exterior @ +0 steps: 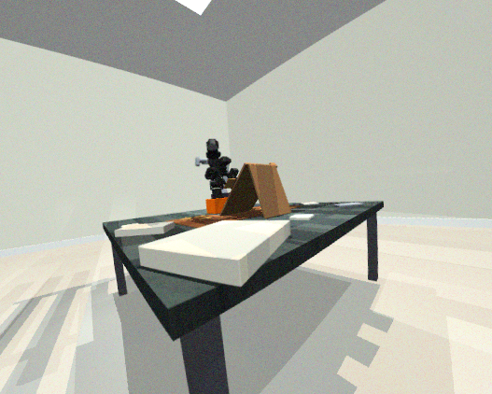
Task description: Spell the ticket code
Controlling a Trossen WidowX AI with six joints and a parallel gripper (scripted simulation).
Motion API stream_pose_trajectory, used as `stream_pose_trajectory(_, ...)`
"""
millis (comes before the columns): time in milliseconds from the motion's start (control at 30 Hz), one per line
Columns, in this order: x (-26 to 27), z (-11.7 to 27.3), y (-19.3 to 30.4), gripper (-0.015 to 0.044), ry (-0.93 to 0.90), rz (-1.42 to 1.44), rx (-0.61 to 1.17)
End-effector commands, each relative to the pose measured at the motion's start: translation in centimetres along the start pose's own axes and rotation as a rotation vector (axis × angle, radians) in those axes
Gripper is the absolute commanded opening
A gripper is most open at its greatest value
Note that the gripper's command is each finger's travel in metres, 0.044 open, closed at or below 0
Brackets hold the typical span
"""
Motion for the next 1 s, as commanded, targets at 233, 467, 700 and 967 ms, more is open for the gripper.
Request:
stream_pose_trajectory(233,0.5,0.0,-0.1,0.0000,0.004,-0.003,0.000)
stream_pose_trajectory(467,0.9,0.0,-0.2,0.0000,0.004,-0.003,0.000)
stream_pose_trajectory(700,1.2,0.0,-0.3,0.0000,0.004,-0.003,0.000)
stream_pose_trajectory(967,1.6,0.0,-0.4,0.0000,0.004,-0.003,0.000)
Point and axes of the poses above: the point midway between the two fingers, 35 mm back from their tips, its own z axis back along the fingers, its own x axis across the jaws, y = z × x, the point moved 10 cm from there along z, back along the fingers, and after that the axes turned 14 degrees about z, right-handed, at the moved point
